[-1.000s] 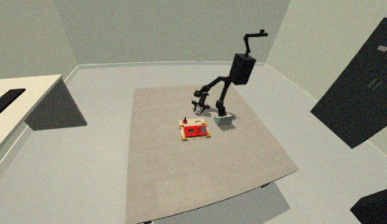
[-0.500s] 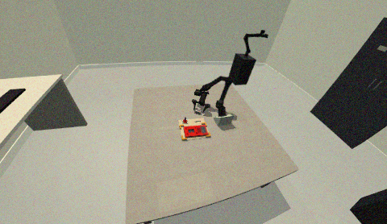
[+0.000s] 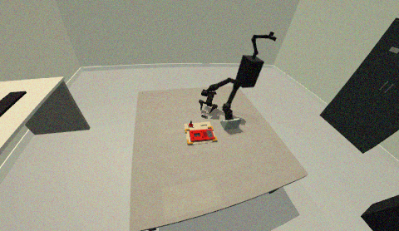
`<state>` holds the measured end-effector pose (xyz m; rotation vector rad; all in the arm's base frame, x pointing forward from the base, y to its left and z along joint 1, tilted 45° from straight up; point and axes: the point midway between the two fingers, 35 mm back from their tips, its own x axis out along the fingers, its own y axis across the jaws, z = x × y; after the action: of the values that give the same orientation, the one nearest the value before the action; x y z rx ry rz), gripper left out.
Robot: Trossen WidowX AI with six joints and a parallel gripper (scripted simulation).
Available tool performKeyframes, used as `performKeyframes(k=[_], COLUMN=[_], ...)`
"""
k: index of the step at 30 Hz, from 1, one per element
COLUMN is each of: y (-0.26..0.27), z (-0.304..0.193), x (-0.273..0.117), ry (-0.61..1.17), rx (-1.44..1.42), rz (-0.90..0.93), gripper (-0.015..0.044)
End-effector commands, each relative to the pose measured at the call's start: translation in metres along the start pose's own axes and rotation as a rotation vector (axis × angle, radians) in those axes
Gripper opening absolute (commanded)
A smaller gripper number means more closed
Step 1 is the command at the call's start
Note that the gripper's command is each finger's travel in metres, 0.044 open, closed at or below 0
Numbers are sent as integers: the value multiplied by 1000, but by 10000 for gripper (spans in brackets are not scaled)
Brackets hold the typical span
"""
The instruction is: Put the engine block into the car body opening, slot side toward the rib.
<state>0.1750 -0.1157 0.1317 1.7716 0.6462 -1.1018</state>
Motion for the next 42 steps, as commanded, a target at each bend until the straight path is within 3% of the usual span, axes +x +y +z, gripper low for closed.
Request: performKeyframes(k=[1,12,42], y=[0,0,-7], z=[0,0,-5], x=[0,1,14], ry=[-1,-4,-74], rx=[0,-21,-964], rz=[1,-2,-211], gripper=[440,440,440])
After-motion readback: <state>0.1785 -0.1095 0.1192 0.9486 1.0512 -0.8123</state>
